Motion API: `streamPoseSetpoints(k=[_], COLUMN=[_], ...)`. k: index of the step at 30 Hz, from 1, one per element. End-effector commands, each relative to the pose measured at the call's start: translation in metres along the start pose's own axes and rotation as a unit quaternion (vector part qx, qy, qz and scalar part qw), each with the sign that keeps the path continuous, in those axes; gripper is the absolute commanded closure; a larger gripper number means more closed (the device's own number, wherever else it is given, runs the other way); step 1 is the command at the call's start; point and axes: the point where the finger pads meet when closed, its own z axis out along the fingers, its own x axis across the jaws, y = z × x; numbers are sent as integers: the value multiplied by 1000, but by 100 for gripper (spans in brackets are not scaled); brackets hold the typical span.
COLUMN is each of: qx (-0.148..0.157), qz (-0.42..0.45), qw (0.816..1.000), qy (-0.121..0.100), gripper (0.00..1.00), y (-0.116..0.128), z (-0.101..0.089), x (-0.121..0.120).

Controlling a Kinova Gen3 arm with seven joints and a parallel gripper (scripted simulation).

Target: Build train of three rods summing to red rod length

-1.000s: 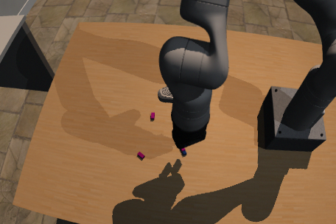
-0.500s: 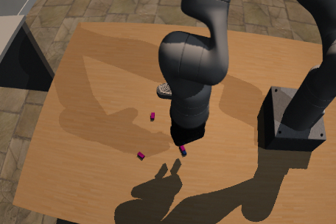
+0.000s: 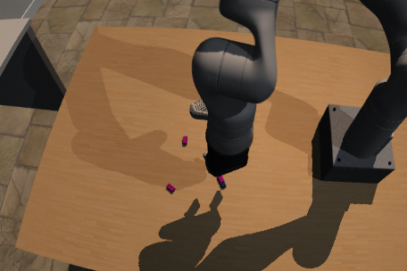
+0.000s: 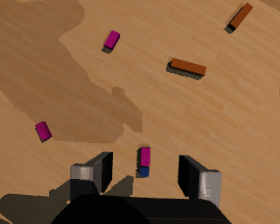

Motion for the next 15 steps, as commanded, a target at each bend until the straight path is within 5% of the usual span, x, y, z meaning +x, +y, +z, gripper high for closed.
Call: streamPoseSetpoints(k=[1,15], qx=[0,-2], qz=[1,119], qw=[1000,993], qy=[-1,7], gripper=[0,0], y=[0,-14], z=[0,4], x=[0,9])
